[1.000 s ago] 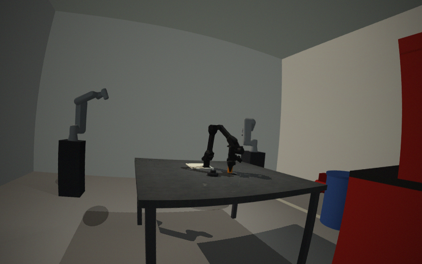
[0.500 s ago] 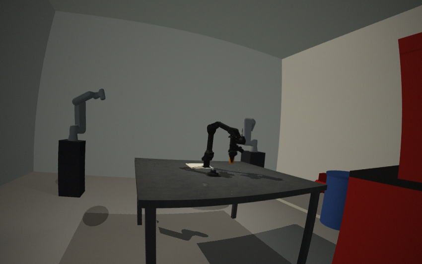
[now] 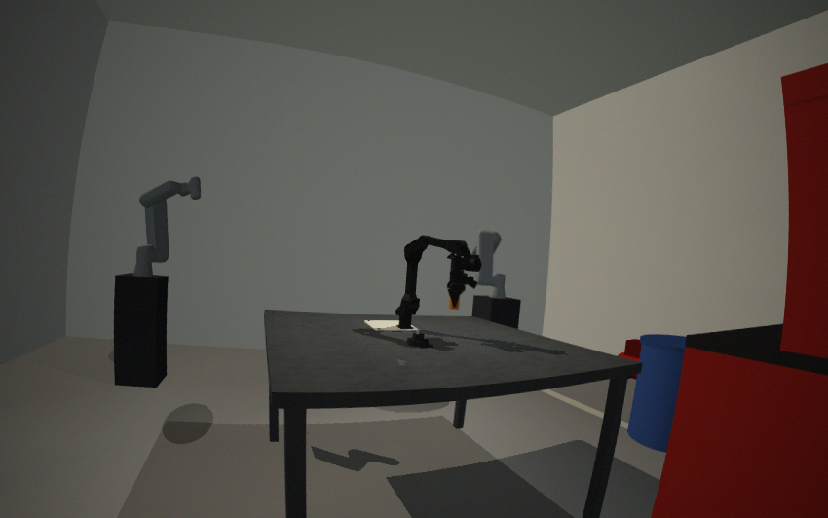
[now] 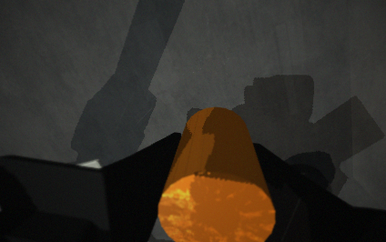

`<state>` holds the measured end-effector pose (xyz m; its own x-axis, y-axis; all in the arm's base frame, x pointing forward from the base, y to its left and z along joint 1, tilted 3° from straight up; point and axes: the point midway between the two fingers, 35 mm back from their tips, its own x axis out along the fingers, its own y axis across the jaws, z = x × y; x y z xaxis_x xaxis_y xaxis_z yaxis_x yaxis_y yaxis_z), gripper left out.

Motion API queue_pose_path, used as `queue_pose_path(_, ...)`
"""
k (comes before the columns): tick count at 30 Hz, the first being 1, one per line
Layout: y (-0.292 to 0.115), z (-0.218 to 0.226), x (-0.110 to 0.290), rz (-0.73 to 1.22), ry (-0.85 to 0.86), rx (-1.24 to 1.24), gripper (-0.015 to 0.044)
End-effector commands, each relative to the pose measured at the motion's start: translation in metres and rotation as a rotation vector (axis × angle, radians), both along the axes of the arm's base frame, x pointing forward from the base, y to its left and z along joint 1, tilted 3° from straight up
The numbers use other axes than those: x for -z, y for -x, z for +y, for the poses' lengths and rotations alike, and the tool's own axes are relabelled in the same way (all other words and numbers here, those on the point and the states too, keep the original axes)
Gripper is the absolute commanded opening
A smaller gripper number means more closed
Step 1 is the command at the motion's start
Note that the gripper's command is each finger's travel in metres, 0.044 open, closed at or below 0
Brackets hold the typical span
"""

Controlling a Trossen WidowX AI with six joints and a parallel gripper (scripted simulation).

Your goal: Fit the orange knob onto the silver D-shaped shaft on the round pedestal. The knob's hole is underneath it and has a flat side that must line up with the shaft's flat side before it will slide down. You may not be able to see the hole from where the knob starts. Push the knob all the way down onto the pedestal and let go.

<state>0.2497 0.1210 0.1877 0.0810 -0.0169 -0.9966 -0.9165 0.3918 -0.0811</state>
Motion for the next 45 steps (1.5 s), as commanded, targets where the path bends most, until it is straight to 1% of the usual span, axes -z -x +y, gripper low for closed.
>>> queue_pose_path(1,0.001,0.0,-0.006,-0.059,0.022,0.001,0.0)
queue_pose_path(40,0.019,-0.001,-0.086,-0.838,0.352,0.016,0.0)
queue_pose_path(45,0.019,-0.001,-0.087,-0.854,0.358,0.017,0.0)
